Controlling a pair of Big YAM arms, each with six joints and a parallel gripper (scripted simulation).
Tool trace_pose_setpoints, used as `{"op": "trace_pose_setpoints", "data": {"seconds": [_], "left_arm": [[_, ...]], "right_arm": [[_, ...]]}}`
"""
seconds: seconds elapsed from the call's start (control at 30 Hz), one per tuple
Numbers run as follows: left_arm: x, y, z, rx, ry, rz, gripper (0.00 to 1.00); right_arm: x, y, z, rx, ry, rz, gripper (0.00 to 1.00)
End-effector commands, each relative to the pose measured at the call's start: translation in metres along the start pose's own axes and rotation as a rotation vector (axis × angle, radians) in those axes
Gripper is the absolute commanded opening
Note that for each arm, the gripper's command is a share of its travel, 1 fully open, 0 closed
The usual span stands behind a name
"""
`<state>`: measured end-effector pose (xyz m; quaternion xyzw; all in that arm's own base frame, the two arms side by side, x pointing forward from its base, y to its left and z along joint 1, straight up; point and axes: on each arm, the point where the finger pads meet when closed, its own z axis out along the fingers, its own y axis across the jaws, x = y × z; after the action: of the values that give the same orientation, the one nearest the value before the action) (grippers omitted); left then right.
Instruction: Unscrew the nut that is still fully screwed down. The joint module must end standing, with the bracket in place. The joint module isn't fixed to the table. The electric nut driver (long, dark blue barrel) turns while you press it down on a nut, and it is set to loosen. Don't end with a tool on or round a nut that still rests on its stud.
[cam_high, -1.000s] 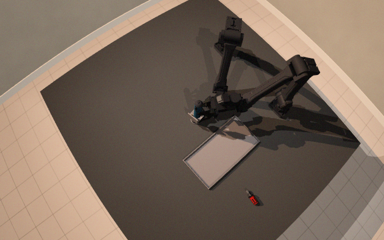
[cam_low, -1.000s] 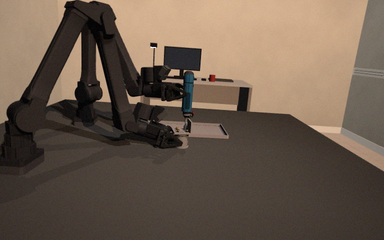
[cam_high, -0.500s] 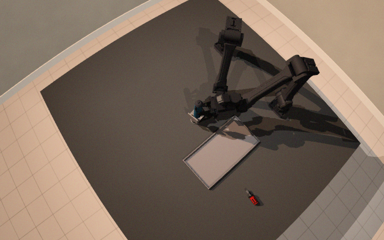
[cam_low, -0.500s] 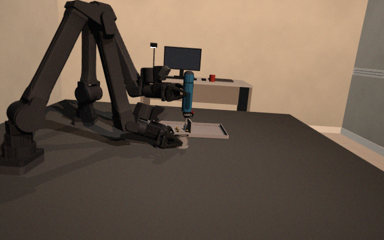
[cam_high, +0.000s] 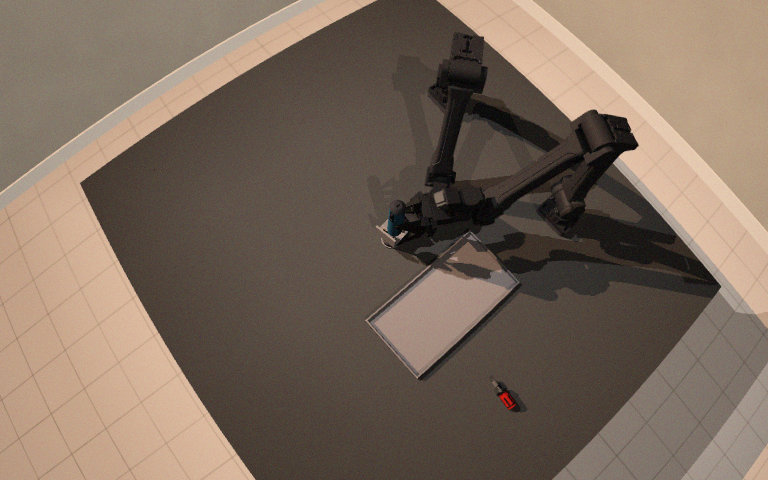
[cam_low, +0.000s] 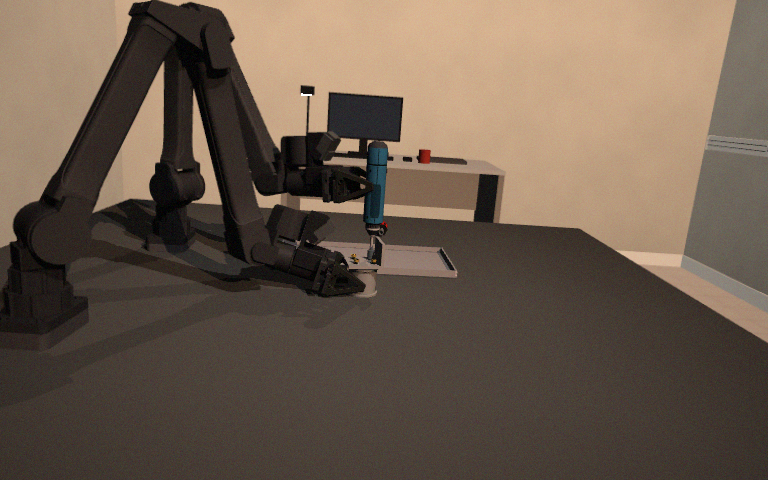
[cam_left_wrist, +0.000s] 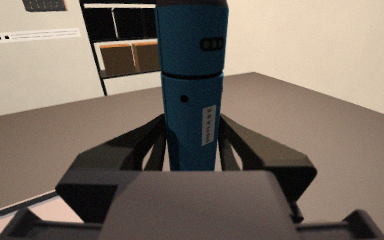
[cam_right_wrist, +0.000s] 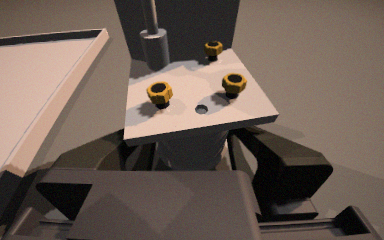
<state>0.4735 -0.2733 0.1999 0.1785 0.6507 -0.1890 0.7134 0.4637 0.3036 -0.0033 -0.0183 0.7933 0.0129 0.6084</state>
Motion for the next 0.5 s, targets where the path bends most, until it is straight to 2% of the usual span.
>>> {"op": "trace_pose_setpoints", "data": {"seconds": [0.0,0.47], "left_arm": [[-0.0121,0.0059,0.0062,-0.010,-0.048,0.005,0.42],[-0.0149,0.0059,0.0047,-0.009,-0.063,0.006,0.42]], "right_arm": [[-0.0097,0.0040,0.0034,-0.004,-0.019,0.018,0.59],[-0.0097,0.0040,0.0034,-0.004,-0.019,0.018,0.59]]}}
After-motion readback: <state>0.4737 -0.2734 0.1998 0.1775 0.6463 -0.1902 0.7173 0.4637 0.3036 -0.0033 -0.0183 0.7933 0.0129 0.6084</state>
